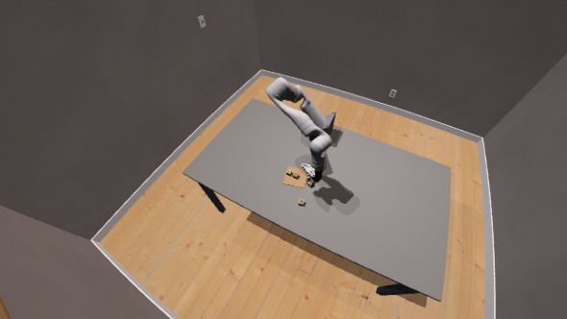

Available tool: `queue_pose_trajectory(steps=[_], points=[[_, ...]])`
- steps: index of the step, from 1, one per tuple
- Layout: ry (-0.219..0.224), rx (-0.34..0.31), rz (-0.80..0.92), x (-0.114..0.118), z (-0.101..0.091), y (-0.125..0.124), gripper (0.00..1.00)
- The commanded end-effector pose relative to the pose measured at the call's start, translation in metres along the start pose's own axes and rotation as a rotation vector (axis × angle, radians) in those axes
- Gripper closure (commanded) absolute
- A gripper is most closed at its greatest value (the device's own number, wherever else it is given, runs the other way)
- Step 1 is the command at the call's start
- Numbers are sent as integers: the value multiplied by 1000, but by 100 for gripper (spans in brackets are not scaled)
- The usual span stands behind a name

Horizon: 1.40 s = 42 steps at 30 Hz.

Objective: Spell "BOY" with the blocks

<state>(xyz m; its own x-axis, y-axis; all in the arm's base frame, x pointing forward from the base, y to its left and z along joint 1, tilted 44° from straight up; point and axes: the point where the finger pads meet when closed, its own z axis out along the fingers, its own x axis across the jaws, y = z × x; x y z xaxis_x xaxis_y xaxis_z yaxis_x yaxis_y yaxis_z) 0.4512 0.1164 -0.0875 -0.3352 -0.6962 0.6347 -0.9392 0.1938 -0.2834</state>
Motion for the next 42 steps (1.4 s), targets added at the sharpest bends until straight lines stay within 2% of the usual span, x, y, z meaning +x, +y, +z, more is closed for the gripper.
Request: queue_pose_trajectory(steps=[1, 13, 27, 42], points=[[-2, 1, -1, -1, -1, 0, 43], [0, -2, -49, 2, -1, 0, 43], [7, -15, -277, 12, 1, 3, 43], [6, -34, -809, 36, 2, 11, 43]])
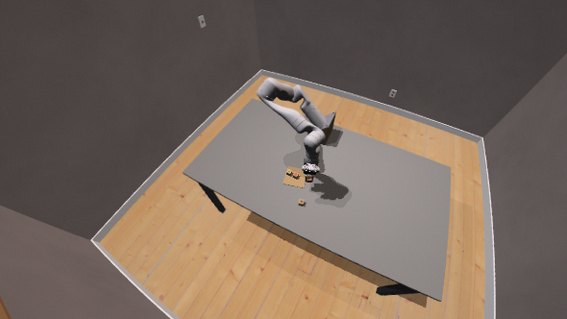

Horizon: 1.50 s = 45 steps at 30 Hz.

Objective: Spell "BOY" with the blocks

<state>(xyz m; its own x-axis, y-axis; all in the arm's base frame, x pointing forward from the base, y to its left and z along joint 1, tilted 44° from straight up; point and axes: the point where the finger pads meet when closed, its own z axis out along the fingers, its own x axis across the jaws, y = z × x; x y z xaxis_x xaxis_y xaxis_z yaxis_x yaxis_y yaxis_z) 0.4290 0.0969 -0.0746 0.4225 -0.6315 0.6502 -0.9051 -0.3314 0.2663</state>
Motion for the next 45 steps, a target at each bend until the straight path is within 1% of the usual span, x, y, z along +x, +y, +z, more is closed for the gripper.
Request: queue_pose_trajectory(steps=[1, 2, 17, 19, 28, 34, 36, 45], points=[[-6, -3, -29, 6, 0, 3, 43], [-6, -3, -29, 6, 0, 3, 43], [-4, 5, -634, 20, -2, 32, 43], [-4, 5, -634, 20, -2, 32, 43], [5, 17, -919, 29, -4, 46, 43], [11, 23, -1050, 33, -5, 53, 43], [11, 23, -1050, 33, -5, 53, 43], [18, 28, -1152, 37, -6, 58, 43]])
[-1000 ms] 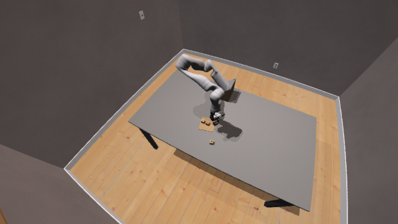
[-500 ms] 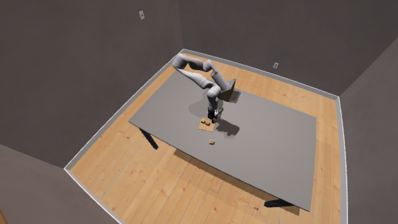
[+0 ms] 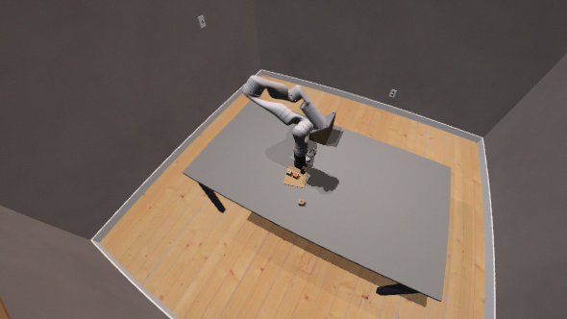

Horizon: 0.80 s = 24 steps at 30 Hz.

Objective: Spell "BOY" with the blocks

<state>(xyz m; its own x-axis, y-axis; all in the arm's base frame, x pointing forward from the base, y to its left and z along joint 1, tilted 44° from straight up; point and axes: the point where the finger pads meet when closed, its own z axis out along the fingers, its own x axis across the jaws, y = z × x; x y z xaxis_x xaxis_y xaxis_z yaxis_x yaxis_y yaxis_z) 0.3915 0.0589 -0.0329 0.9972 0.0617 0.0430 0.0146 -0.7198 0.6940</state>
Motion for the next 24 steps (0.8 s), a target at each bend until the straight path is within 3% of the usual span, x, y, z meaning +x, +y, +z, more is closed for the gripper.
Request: queue_pose_trajectory(steps=[1, 24], points=[[2, 2, -9, 0, -1, 2, 43], [3, 2, -21, 0, -1, 2, 43]])
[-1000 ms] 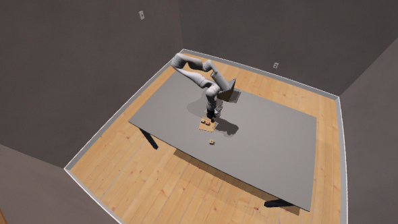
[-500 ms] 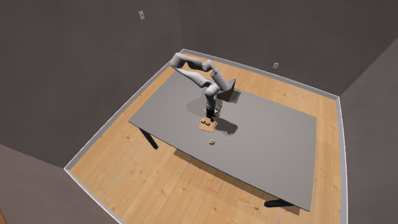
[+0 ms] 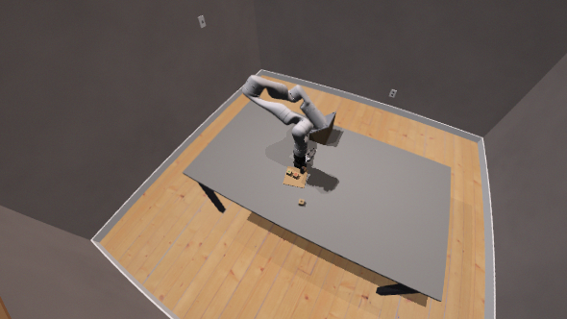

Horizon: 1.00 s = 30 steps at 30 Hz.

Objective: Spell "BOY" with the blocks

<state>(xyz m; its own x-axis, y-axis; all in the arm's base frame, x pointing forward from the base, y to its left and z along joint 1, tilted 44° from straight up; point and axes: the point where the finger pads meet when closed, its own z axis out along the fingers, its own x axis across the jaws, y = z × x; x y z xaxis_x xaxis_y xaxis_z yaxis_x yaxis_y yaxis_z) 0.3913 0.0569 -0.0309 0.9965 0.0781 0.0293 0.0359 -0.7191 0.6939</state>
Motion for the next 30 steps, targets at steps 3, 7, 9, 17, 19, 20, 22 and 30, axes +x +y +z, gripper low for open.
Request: queue_pose_trajectory(steps=[3, 7, 9, 17, 19, 20, 22, 30], points=[[1, 1, 0, 0, 1, 0, 43], [1, 1, 0, 0, 9, 0, 43], [1, 1, 0, 0, 16, 0, 43], [1, 1, 0, 1, 48, 0, 43], [1, 1, 0, 1, 53, 0, 43], [1, 1, 0, 1, 58, 0, 43], [1, 1, 0, 1, 67, 0, 43], [1, 1, 0, 1, 91, 0, 43]])
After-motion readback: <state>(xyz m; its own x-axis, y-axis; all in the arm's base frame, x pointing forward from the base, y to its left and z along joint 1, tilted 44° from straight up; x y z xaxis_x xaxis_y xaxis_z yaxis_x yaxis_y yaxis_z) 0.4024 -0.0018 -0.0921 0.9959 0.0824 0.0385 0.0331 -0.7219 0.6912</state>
